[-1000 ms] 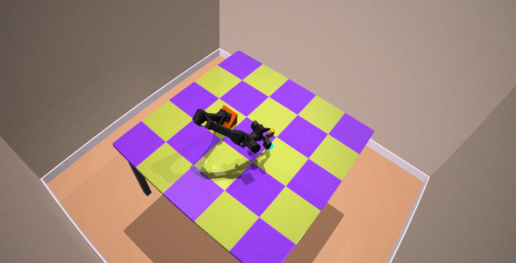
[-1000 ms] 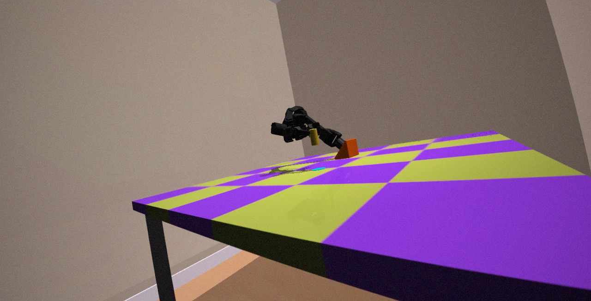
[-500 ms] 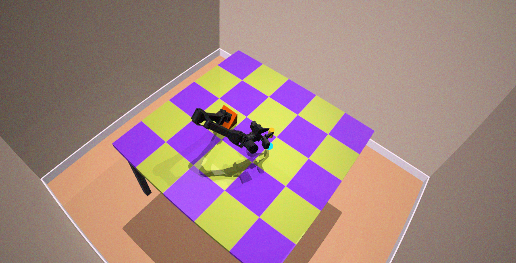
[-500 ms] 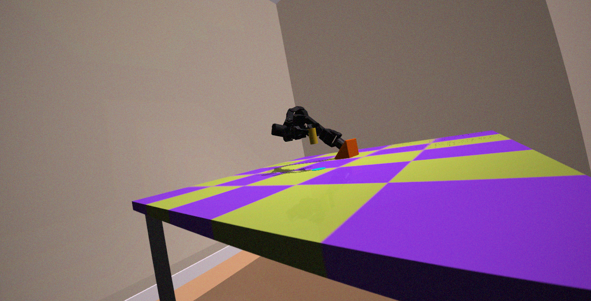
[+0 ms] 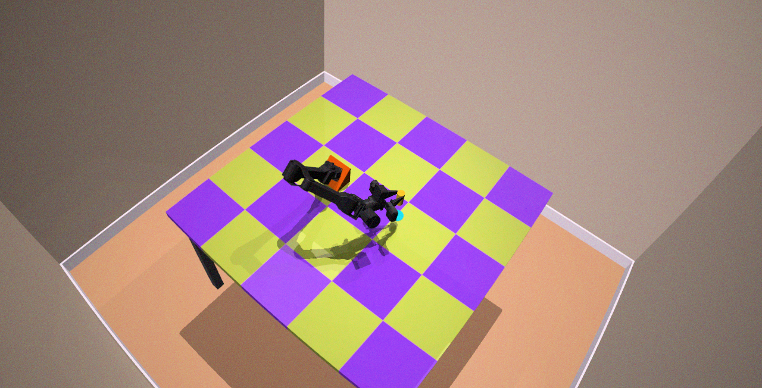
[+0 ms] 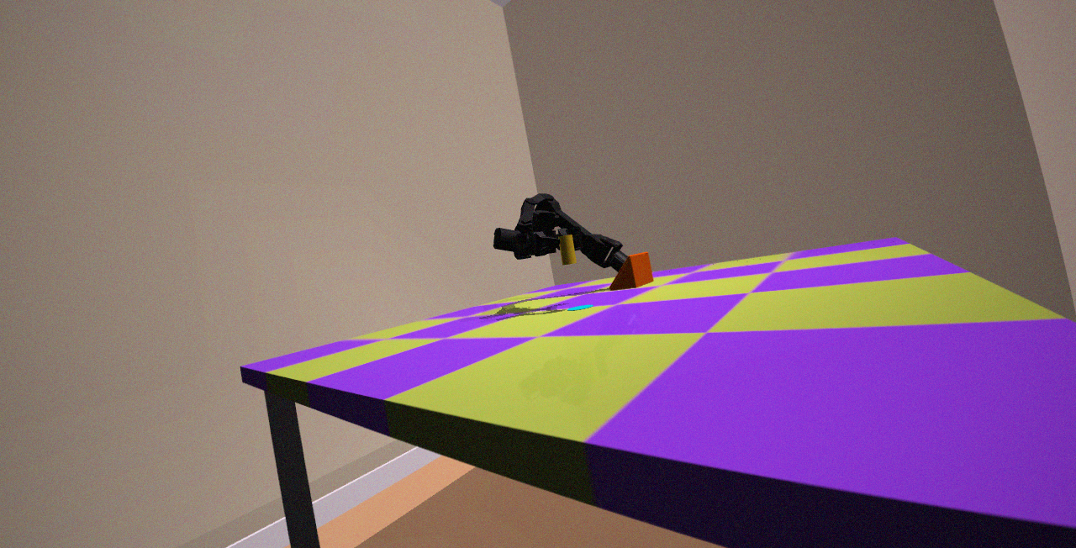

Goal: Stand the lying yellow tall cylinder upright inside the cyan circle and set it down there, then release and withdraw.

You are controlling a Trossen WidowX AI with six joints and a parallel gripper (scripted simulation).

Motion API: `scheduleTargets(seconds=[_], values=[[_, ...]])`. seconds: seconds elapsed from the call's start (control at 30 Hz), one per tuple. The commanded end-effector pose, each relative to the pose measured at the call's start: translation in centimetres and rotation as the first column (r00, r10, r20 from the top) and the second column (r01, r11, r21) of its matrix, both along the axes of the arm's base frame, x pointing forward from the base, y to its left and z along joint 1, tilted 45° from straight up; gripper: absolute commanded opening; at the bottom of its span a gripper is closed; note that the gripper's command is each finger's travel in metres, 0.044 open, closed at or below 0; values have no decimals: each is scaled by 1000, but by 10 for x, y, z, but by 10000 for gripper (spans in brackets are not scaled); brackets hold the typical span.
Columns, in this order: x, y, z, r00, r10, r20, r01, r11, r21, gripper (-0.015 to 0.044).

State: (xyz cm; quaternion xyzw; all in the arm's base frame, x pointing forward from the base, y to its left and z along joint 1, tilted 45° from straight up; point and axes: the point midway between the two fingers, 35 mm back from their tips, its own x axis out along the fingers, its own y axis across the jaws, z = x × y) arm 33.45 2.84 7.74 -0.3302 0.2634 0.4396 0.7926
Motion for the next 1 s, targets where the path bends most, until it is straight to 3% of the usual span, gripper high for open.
scheduleTargets(seconds=[0.0, 0.6, 0.97], values=[[-1, -11, -14, 1000, 0, -12, 0, 1000, 2, 105], [-10, -65, -72, 1000, -9, -12, 9, 1000, -5, 105], [-10, -67, -75, 1000, -10, -12, 10, 1000, -7, 105]])
